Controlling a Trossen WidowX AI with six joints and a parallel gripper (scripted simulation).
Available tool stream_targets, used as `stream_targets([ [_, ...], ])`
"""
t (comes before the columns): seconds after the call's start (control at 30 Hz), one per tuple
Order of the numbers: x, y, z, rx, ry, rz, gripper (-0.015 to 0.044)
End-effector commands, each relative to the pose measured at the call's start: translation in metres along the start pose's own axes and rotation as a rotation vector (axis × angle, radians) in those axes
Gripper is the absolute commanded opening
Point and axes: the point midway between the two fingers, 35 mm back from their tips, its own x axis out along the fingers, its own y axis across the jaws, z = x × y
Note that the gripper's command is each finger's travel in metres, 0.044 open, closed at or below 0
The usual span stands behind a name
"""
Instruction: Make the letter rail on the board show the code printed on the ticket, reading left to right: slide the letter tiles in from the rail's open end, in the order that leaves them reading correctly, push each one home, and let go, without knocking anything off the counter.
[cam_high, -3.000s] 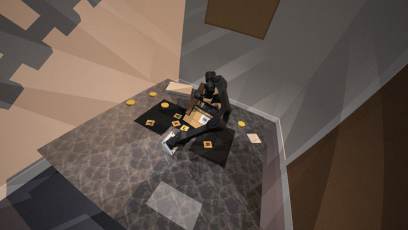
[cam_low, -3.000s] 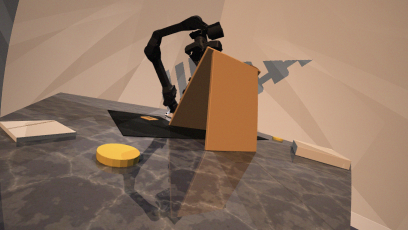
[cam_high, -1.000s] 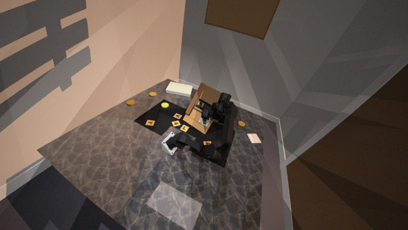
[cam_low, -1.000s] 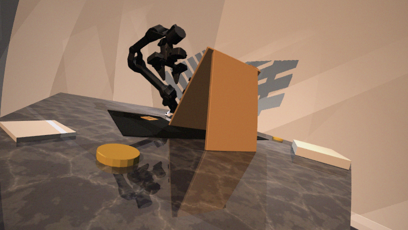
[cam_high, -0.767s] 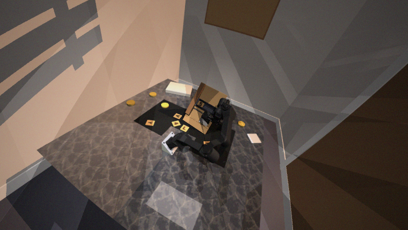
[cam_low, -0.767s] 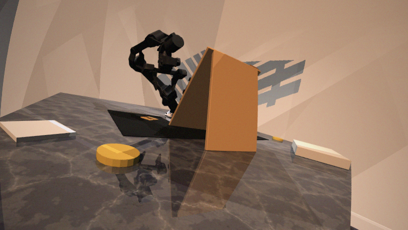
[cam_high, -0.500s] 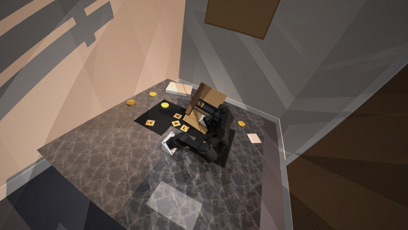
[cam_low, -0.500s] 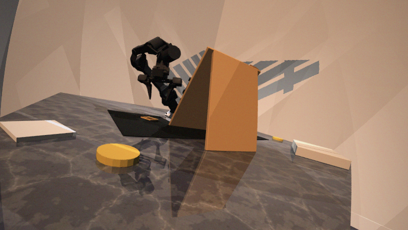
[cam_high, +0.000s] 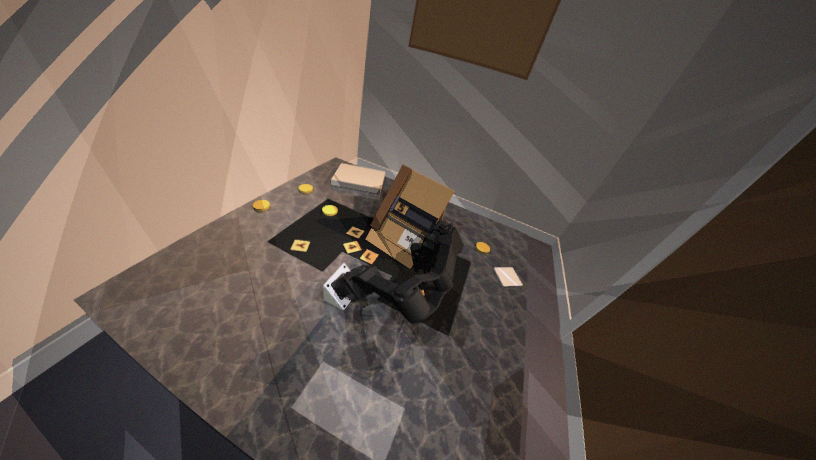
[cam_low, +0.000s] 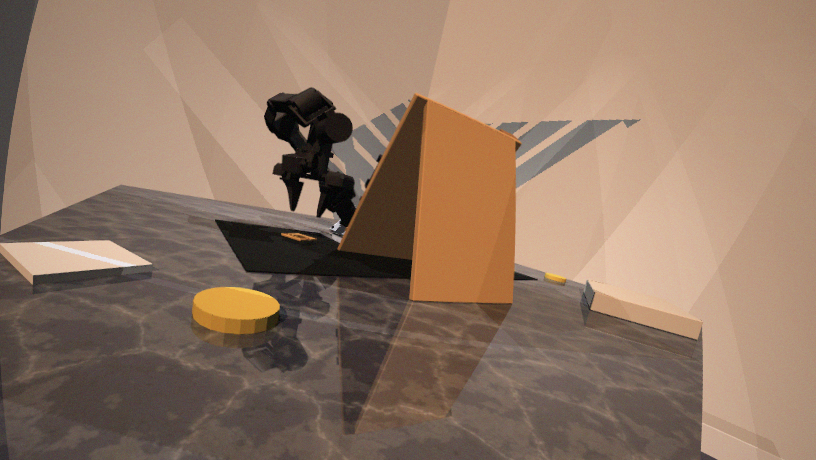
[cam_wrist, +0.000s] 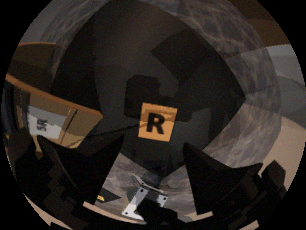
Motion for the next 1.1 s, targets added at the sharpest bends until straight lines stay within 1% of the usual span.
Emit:
stream_targets([
  [0.0,0.002,-0.002,0.0,0.02,-0.001,-0.01,0.034],
  [0.13,0.007,-0.002,0.0,0.02,0.0,-0.009,0.034],
  [0.37,0.033,-0.003,0.002,0.021,-0.004,-0.01,0.034],
  [1.07,0.04,-0.003,0.003,0.021,-0.004,-0.01,0.034],
])
